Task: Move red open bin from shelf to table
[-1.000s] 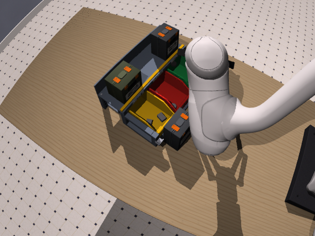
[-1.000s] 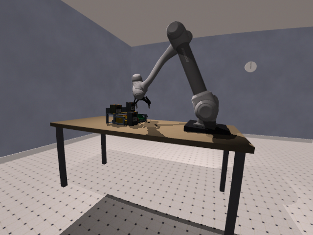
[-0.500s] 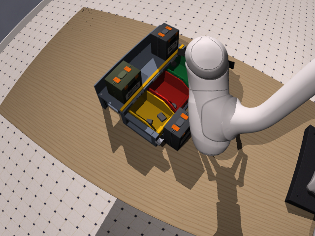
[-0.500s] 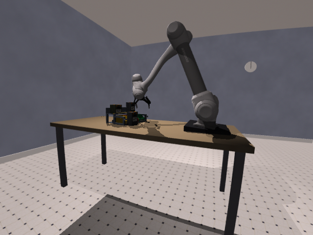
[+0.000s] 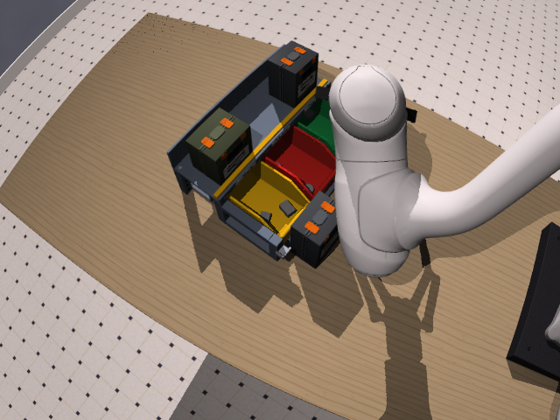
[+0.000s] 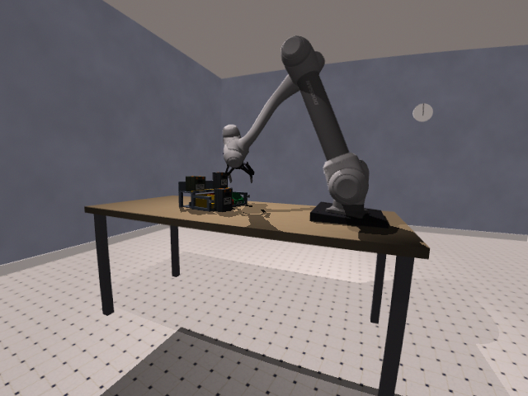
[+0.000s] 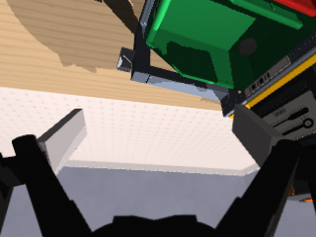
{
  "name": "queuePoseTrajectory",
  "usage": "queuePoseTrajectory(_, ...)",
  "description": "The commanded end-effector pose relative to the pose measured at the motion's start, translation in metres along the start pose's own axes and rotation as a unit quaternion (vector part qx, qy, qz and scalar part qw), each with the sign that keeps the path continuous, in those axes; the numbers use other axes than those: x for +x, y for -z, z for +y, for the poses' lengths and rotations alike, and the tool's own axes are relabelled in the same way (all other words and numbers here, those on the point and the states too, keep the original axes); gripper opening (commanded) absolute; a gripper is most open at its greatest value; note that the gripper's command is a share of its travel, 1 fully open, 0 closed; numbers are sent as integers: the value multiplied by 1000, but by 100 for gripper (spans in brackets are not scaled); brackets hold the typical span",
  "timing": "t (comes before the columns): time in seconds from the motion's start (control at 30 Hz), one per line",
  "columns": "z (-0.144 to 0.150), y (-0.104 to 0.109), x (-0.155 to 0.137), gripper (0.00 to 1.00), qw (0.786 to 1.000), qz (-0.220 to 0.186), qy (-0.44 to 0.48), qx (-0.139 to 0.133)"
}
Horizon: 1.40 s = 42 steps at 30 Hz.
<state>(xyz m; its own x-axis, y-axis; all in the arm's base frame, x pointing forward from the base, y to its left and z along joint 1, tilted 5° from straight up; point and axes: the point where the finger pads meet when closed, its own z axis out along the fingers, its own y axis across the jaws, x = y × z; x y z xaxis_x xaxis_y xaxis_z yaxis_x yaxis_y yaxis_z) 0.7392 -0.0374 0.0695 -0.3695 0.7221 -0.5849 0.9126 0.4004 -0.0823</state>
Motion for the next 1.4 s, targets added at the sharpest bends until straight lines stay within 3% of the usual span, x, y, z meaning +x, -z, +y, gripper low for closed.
queuePoseTrajectory(0.0, 0, 0, 0, 100, 1000, 0, 0, 0)
queuePoseTrajectory(0.47, 0, 0, 0, 100, 1000, 0, 0, 0)
queuePoseTrajectory(0.5, 0, 8, -6, 57, 1000, 0, 0, 0)
queuePoseTrajectory(0.63, -1, 39, -31, 57, 1000, 0, 0, 0)
queuePoseTrajectory(1.03, -1, 39, -31, 57, 1000, 0, 0, 0)
queuePoseTrajectory(1.2, -1, 82, -66, 57, 1000, 0, 0, 0)
queuePoseTrajectory(1.37, -1, 82, -66, 57, 1000, 0, 0, 0)
